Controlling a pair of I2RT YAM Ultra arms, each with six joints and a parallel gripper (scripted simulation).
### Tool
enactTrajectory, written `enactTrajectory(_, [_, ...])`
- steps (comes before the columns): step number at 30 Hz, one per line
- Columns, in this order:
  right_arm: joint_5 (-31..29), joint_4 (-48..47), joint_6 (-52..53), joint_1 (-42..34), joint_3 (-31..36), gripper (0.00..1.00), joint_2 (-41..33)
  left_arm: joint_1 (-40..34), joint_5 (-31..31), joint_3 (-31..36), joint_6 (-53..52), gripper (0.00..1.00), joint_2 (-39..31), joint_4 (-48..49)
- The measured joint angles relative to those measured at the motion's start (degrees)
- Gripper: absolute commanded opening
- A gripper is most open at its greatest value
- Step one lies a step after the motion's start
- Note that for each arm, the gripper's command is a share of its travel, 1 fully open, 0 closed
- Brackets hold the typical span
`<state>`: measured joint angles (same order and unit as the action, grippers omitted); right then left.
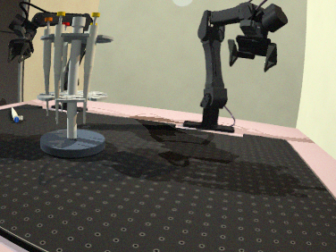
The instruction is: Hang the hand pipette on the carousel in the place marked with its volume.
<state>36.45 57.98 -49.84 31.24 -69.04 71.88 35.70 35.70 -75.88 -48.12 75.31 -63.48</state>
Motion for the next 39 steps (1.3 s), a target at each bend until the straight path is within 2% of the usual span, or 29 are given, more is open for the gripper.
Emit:
enactTrajectory(6, [0.9, -7.2, -2.6, -7.2, 11.4, 0.49, -8.3, 0.0, 0.0, 0.0, 0.0, 1.00, 0.0, 0.0])
enactTrajectory(14, [0.8, -14.9, -3.2, -9.4, 15.0, 0.49, -11.1, 0.0, 0.0, 0.0, 0.0, 1.00, 0.0, 0.0])
enactTrajectory(18, [-0.2, -21.0, -3.2, -14.8, 21.6, 0.49, -15.2, 0.0, 0.0, 0.0, 0.0, 1.00, 0.0, 0.0])
enactTrajectory(24, [-3.0, -30.5, -3.9, -24.4, 31.0, 0.49, -20.6, 0.0, 0.0, 0.0, 0.0, 1.00, 0.0, 0.0])
enactTrajectory(32, [-6.4, -38.8, -4.0, -26.9, 33.3, 0.49, -22.2, 0.0, 0.0, 0.0, 0.0, 1.00, 0.0, 0.0])
enactTrajectory(39, [-12.5, -50.5, -6.6, -40.3, 42.8, 0.49, -23.9, 0.0, 0.0, 0.0, 0.0, 1.00, 0.0, 0.0])
